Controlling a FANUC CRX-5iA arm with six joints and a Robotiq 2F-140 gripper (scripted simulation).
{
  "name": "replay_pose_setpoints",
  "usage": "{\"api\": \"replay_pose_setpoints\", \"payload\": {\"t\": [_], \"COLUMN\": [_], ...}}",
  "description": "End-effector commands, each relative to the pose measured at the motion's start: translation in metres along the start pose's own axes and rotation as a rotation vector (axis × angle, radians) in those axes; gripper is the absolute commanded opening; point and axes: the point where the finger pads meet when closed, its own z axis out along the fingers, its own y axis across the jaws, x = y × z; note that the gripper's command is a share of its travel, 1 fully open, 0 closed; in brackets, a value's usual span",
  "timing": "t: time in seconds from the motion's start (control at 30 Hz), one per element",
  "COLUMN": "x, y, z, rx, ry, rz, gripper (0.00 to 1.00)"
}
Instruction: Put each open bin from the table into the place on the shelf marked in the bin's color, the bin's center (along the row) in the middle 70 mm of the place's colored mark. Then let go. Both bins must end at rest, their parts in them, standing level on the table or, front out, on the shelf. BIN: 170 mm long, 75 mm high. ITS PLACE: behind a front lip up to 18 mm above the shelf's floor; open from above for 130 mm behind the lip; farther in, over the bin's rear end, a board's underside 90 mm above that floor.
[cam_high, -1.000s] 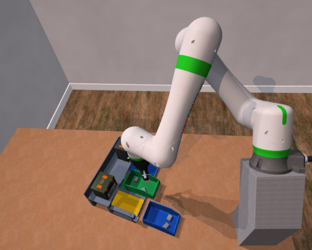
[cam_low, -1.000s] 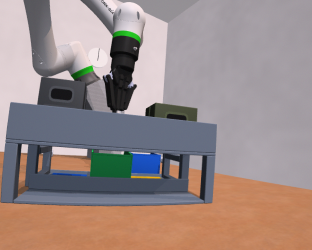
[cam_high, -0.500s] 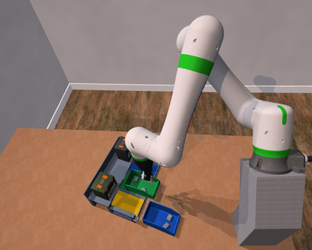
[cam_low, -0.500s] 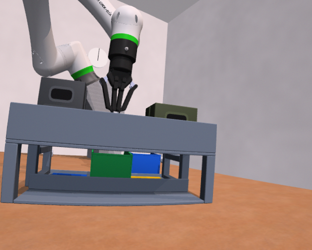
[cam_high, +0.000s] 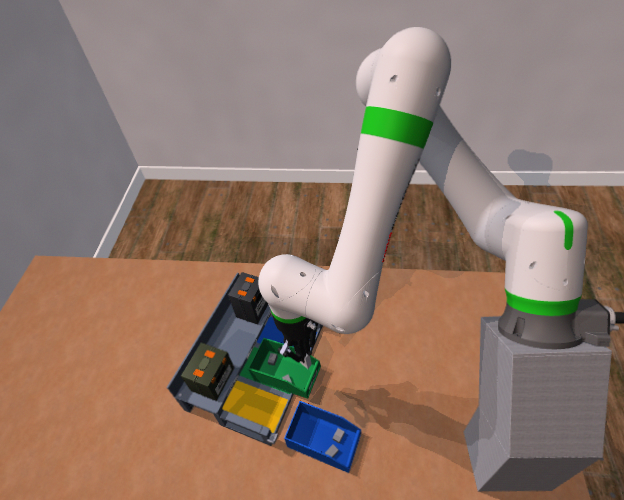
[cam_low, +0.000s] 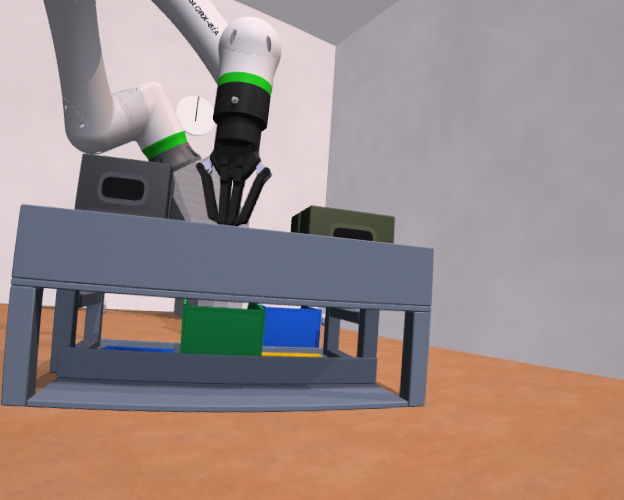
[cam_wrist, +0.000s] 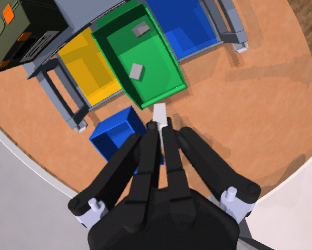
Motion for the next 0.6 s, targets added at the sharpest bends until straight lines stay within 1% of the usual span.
{"api": "replay_pose_setpoints", "payload": {"t": [0.0,0.07,0.13,0.57], "x": [-0.004,-0.004,-0.008,-0.020], "y": [0.002,0.002,0.004,0.011], "z": [0.001,0.001,0.001,0.003], "rx": [0.008,0.008,0.012,0.024], "ry": [0.027,0.027,0.026,0.022], "rz": [0.165,0.165,0.283,0.686], "gripper": [0.00,0.00,0.00,0.00]}}
